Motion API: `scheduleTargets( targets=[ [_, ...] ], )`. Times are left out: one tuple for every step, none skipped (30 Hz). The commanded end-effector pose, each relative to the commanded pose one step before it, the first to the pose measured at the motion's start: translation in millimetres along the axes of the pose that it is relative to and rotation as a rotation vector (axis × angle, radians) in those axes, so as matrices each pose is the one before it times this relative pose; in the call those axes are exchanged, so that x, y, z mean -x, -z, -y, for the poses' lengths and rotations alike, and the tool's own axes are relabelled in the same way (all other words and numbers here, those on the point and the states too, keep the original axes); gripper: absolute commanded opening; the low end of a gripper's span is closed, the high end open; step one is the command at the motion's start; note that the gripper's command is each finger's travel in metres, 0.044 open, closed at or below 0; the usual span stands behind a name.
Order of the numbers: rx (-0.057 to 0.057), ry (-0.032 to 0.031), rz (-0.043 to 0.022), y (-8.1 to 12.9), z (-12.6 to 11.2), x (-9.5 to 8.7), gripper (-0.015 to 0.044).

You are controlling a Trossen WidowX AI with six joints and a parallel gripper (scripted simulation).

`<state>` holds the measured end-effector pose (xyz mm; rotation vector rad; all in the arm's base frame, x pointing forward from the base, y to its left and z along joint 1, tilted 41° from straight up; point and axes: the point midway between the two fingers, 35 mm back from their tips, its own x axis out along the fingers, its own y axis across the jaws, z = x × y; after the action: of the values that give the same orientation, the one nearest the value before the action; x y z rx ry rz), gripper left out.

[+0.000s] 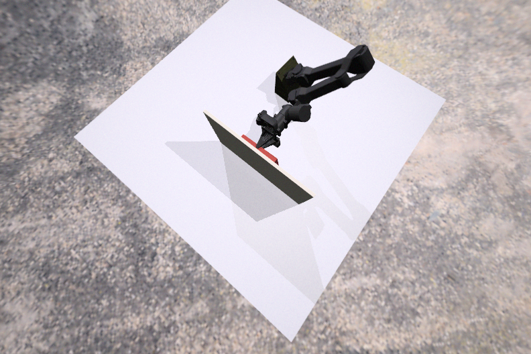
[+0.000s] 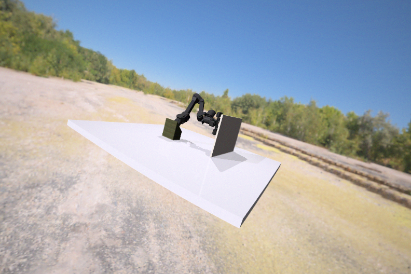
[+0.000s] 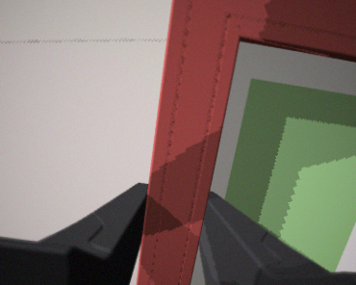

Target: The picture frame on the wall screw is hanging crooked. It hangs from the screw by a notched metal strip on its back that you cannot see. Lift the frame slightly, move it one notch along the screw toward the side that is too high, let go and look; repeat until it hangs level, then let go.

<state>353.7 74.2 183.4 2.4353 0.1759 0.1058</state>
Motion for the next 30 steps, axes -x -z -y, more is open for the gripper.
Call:
scheduleTargets(
  targets=[
    [0.0006,-0.01772,-0.00238,2.03,-3.98,-0.76,0.0],
    [0.0,0.0,0.0,0.02,0.11,0.0,0.0],
    [0.0,0.0,0.0,0.07,0.07,0.0,0.0],
    [0.0,0.0,0.0,0.01,-0.09,0.0,0.0],
    [0.0,0.0,0.0,0.03,0.0,0.0,0.0],
    [0.0,0.0,0.0,0.0,0.07,0.0,0.0],
    [0.0,0.0,0.0,0.0,0.17,0.0,0.0],
    [0.0,0.0,0.0,0.0,0.08,0.0,0.0],
    [0.0,0.0,0.0,0.0,-0.1,0.0,0.0],
    [0.0,0.0,0.0,0.0,-0.15,0.0,0.0],
    [0.0,0.0,0.0,0.07,0.01,0.0,0.0],
    [0.0,0.0,0.0,0.11,0.02,0.0,0.0],
    [0.0,0.0,0.0,0.06,0.01,0.0,0.0],
    [0.0,0.0,0.0,0.0,0.05,0.0,0.0],
    [0.0,0.0,0.0,-0.01,0.11,0.0,0.0],
    [0.0,0.0,0.0,-0.01,0.16,0.0,0.0],
    [0.0,0.0,0.0,-0.02,0.21,-0.01,0.0],
    [0.0,0.0,0.0,-0.02,0.26,-0.01,0.0],
    [0.0,0.0,0.0,-0.02,0.31,-0.01,0.0],
    [0.0,0.0,0.0,-0.03,0.33,-0.01,0.0],
    [0.0,0.0,0.0,-0.03,0.33,-0.01,0.0],
    [0.0,0.0,0.0,-0.03,0.33,-0.01,0.0],
    [0.0,0.0,0.0,-0.03,0.33,0.0,0.0],
    [0.0,0.0,0.0,-0.03,0.33,0.0,0.0],
    [0.0,0.0,0.0,-0.03,0.33,0.0,0.0],
    [0.0,0.0,0.0,-0.03,0.33,0.0,0.0],
    [0.0,0.0,0.0,-0.03,0.33,0.0,0.0],
    [0.0,0.0,0.0,-0.03,0.33,0.0,0.0],
    [0.0,0.0,0.0,-0.03,0.33,0.0,0.0],
    [0.0,0.0,0.0,-0.03,0.33,0.0,0.0]
  ],
)
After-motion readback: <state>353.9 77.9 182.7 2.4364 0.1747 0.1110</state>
